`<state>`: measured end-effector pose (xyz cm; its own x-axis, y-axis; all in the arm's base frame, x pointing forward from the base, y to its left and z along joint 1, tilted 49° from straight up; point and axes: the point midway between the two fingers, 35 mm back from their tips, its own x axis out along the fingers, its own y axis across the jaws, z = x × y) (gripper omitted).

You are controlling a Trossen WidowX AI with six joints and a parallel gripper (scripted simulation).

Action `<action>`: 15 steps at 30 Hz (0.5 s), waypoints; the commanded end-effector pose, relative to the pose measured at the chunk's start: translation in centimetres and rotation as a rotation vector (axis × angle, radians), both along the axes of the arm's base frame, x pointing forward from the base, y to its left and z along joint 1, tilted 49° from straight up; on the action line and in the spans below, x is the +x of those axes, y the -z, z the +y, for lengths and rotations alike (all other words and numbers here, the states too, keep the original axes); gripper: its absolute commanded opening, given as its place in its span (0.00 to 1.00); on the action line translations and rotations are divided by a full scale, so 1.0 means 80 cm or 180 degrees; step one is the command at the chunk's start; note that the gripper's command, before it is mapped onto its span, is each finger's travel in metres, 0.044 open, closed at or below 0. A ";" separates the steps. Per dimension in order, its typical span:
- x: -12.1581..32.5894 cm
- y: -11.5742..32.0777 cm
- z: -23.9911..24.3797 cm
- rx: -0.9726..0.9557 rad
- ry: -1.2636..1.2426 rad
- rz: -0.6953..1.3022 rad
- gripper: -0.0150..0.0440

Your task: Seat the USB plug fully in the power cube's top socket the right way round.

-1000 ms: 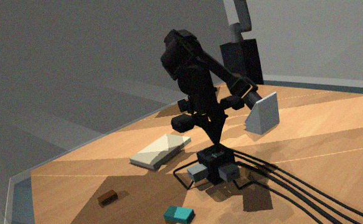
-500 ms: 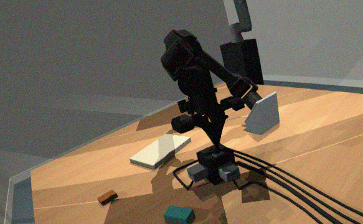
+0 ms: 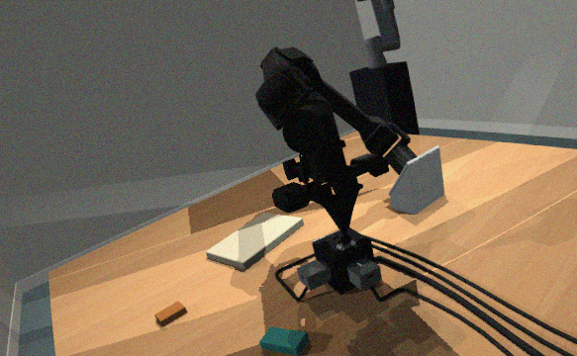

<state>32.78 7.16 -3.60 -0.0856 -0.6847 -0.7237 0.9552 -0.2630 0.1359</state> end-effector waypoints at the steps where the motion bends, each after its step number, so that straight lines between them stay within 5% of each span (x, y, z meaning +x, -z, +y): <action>1: 0.000 0.001 -0.003 -0.0004 0.0000 0.0006 0.25; 15: 0.000 0.002 -0.004 -0.0004 0.0000 0.0006 0.25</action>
<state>32.79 7.08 -3.72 -0.0839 -0.6842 -0.7245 0.9553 -0.2622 0.1370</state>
